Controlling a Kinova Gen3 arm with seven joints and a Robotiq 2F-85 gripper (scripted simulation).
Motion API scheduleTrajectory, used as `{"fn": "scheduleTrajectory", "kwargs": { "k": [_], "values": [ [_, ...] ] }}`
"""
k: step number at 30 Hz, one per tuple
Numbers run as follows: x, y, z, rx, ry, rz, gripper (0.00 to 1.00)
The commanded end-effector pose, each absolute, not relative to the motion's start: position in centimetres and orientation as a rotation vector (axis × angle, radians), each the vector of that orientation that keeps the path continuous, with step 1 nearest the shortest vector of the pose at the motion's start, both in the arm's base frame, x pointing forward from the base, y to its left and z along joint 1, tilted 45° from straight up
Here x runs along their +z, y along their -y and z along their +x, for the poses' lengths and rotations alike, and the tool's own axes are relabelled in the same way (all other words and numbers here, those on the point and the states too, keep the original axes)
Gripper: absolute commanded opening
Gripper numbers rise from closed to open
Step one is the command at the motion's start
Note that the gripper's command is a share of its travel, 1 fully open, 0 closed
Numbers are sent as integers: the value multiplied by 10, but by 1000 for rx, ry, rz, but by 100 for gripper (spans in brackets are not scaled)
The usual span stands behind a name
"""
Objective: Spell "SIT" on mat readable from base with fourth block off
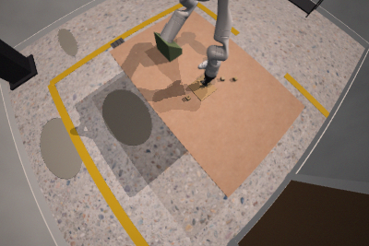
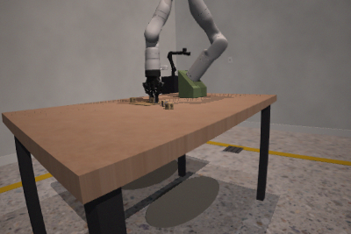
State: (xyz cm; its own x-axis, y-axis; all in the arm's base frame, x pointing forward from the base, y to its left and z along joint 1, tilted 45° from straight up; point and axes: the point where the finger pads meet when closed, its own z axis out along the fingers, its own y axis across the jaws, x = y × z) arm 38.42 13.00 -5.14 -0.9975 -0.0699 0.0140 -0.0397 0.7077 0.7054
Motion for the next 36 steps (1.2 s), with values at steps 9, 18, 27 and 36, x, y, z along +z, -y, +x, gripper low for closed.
{"fn": "scheduleTrajectory", "kwargs": {
  "k": [9, 18, 27, 36],
  "values": [
    [-51, -129, 385, -1182, 2868, 91, 33],
    [-51, -129, 385, -1182, 2868, 91, 41],
    [-51, -129, 385, -1182, 2868, 91, 41],
    [-40, -118, 386, -1182, 2868, 91, 41]
  ]
}}
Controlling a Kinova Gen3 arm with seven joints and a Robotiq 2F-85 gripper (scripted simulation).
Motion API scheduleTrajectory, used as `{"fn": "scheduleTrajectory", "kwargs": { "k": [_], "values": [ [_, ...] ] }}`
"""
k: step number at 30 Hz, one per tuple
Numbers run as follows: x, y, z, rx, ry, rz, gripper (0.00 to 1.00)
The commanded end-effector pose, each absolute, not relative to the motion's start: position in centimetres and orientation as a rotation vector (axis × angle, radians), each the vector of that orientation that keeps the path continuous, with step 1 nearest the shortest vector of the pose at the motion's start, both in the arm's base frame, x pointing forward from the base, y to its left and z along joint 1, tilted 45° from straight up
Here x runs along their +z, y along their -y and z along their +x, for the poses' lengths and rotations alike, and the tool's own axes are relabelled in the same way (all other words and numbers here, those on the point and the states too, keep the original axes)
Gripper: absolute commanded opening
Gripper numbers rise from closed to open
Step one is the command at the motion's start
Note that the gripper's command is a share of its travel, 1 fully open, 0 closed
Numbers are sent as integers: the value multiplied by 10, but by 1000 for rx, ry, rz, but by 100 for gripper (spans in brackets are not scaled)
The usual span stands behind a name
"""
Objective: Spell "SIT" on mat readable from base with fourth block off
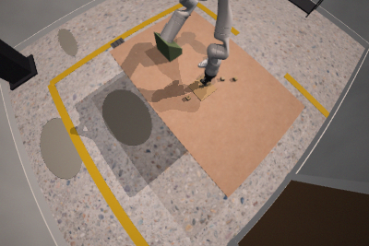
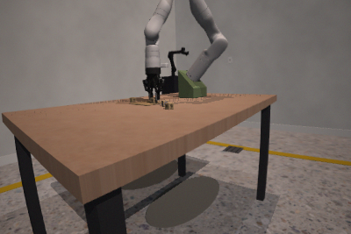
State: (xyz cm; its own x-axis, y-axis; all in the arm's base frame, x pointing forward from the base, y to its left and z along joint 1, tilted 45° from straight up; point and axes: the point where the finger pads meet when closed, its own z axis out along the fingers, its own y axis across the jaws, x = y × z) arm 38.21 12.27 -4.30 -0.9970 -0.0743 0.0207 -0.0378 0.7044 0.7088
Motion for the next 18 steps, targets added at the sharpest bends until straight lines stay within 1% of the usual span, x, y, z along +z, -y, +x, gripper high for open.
{"fn": "scheduleTrajectory", "kwargs": {
  "k": [1, 12, 18],
  "values": [
    [-37, -115, 386, -1182, 2868, 91, 41],
    [3, -76, 389, -1182, 2868, 91, 41],
    [11, -68, 390, -1182, 2868, 91, 41]
  ]
}}
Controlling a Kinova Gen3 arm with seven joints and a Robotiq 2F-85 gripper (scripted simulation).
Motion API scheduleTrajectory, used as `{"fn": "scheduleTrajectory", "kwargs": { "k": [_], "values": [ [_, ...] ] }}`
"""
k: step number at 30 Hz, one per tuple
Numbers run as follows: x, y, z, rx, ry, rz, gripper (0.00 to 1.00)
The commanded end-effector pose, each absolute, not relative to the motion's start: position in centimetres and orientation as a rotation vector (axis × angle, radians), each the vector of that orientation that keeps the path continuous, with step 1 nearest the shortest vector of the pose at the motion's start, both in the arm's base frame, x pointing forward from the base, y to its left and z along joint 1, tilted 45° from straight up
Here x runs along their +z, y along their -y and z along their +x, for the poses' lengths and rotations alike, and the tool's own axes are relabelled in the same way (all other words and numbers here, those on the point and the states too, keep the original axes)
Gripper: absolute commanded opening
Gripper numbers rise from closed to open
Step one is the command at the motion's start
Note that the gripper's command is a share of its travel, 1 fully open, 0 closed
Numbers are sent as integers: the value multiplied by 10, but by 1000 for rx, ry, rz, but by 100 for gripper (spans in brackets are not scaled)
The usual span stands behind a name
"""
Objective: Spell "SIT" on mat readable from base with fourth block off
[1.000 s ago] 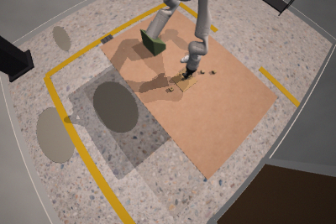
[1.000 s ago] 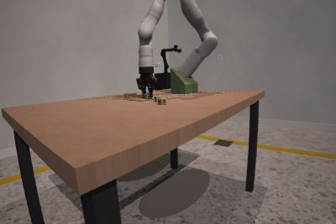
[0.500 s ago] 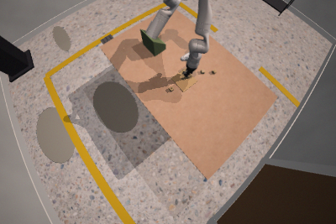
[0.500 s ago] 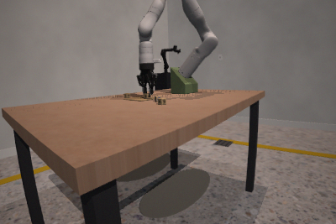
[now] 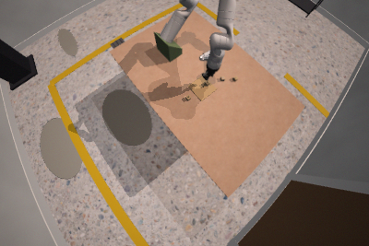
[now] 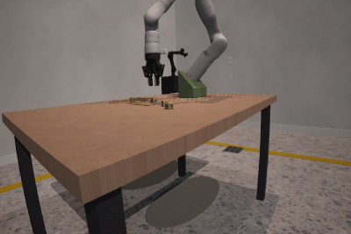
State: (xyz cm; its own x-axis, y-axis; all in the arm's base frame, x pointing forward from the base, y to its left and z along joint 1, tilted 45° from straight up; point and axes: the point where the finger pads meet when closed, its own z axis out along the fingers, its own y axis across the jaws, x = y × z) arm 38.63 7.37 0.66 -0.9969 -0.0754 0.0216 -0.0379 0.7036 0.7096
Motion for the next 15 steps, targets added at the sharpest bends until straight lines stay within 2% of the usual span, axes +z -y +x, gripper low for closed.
{"fn": "scheduleTrajectory", "kwargs": {
  "k": [1, 5, 6, 15],
  "values": [
    [12, -67, 390, -1182, 2868, 91, 41],
    [13, -66, 390, -1182, 2868, 91, 41],
    [13, -66, 390, -1182, 2868, 91, 100],
    [13, -66, 390, -1182, 2868, 91, 100]
  ]
}}
